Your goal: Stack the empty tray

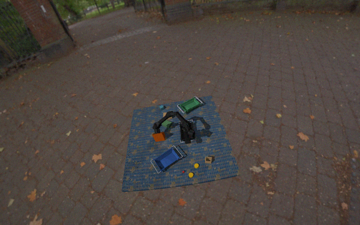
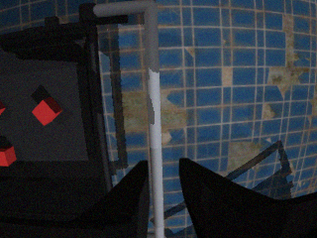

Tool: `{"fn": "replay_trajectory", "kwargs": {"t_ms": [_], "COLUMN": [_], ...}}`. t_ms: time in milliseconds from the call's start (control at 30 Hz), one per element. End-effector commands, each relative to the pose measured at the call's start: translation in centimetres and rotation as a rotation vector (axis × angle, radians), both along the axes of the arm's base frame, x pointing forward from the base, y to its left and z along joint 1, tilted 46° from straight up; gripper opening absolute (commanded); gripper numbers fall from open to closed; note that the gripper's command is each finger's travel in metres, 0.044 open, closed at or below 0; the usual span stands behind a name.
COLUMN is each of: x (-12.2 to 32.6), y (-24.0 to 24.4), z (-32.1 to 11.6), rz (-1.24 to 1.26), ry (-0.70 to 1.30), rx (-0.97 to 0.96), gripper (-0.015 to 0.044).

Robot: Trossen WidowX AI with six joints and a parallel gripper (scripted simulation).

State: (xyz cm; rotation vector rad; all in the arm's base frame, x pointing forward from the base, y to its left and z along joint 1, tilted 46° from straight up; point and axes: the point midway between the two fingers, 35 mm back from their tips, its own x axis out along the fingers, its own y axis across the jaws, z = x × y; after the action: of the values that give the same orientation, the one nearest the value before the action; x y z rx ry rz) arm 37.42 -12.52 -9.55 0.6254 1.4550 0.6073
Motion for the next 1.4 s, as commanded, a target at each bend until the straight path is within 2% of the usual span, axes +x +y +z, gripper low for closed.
{"fn": "replay_trajectory", "kwargs": {"t_ms": [0,267,467,867,1367], "x": [0.1,0.1,0.1,0.0,0.0], "y": [1.3,4.0,4.2,3.6,7.6], "z": [-1.0,-3.5,-3.7,0.1,2.6], "rz": [0.01,0.01,0.011,0.011,0.01], "ry": [0.003,0.003,0.003,0.004,0.005], "rx": [0.001,0.004,0.004,0.004,0.007], "gripper": [0.0082,0.0082,0.0082,0.0082,0.0082]}}
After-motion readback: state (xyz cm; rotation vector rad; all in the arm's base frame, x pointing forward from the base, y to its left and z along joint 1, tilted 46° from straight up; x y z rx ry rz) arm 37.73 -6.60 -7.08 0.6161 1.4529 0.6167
